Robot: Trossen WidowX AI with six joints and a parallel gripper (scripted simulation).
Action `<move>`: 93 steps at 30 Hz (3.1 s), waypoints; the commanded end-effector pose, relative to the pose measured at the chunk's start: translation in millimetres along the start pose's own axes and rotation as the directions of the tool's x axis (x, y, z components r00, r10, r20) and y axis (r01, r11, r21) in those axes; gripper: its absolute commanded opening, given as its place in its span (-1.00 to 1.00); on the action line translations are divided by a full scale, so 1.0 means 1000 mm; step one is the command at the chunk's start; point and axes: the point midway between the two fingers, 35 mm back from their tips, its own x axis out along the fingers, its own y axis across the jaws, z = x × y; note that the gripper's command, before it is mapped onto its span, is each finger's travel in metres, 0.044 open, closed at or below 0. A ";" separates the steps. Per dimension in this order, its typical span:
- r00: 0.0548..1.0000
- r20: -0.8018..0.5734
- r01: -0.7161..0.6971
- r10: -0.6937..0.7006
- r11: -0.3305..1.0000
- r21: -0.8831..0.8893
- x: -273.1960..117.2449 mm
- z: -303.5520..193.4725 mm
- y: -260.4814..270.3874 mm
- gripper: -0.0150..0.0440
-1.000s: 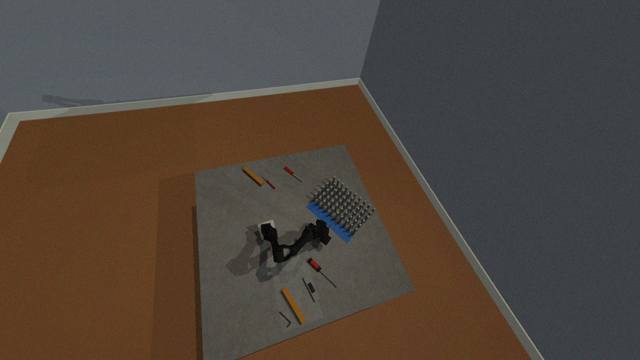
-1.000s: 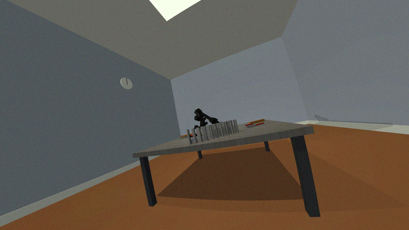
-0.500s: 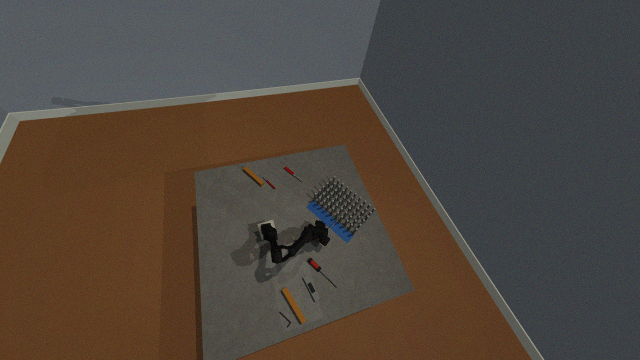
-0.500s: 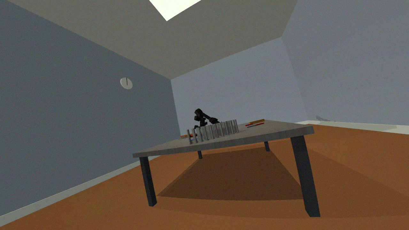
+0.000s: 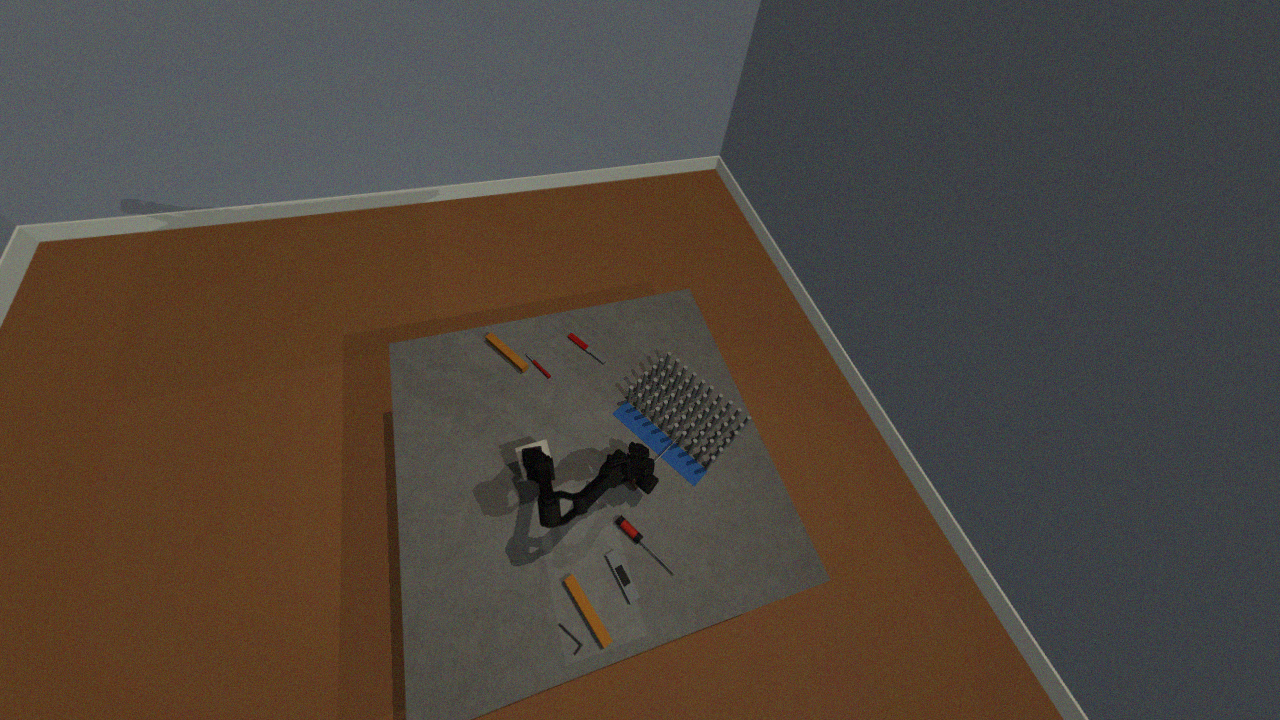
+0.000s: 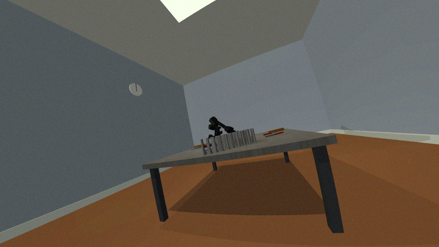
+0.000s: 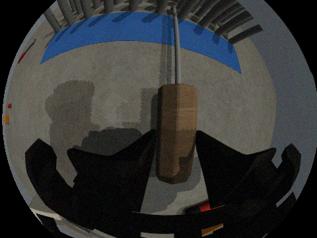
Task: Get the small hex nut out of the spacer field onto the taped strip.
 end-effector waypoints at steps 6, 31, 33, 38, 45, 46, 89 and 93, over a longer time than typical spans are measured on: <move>1.000 0.002 -0.001 0.001 1.000 -0.008 -0.003 -0.006 0.000 -0.49; 1.000 0.001 -0.001 0.001 1.000 -0.008 -0.008 -0.019 0.000 -0.49; 1.000 0.001 -0.001 0.001 1.000 -0.008 -0.008 -0.020 0.000 -0.49; 1.000 0.000 -0.001 0.001 1.000 -0.008 -0.009 -0.023 0.000 -0.49; 1.000 0.000 -0.001 0.001 1.000 -0.008 -0.010 -0.026 0.000 -0.49; 1.000 0.000 -0.001 0.001 1.000 -0.008 -0.011 -0.027 0.000 -0.49; 1.000 -0.002 0.002 -0.002 1.000 0.001 -0.033 -0.026 -0.009 -0.49; 1.000 -0.002 0.002 -0.002 1.000 0.000 -0.040 -0.037 -0.009 -0.49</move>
